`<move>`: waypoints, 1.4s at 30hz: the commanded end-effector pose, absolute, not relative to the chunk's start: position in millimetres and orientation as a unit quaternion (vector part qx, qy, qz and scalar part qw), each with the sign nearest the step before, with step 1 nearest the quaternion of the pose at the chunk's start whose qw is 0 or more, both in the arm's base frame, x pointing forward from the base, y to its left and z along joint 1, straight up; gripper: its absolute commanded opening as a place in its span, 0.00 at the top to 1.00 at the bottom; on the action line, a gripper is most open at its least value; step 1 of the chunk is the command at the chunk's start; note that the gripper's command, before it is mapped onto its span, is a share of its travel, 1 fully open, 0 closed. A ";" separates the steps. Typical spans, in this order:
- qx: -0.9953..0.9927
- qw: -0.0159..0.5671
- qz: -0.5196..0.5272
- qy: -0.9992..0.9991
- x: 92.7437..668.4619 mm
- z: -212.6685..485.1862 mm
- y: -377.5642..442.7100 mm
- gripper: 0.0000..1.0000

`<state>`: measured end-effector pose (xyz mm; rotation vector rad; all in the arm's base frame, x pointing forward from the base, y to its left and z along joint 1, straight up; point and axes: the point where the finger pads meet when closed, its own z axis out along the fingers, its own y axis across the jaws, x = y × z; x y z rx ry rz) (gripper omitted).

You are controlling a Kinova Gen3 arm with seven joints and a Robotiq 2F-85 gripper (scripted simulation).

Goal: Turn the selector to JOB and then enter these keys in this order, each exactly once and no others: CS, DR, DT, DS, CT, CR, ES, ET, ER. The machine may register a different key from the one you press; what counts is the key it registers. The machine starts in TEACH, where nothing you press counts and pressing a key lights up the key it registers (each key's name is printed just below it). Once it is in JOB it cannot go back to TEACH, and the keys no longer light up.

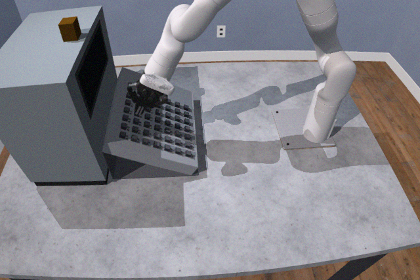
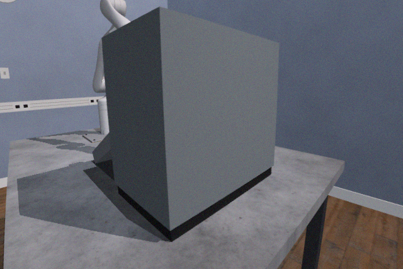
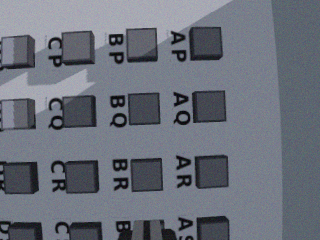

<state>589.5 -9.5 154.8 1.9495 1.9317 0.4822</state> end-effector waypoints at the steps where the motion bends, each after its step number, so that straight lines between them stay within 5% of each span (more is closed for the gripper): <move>1: 0.688 0.177 0.171 0.682 590.3 155.3 -9.5 0.90; 42: 0.688 0.177 0.171 0.682 582.5 169.6 -9.3 0.90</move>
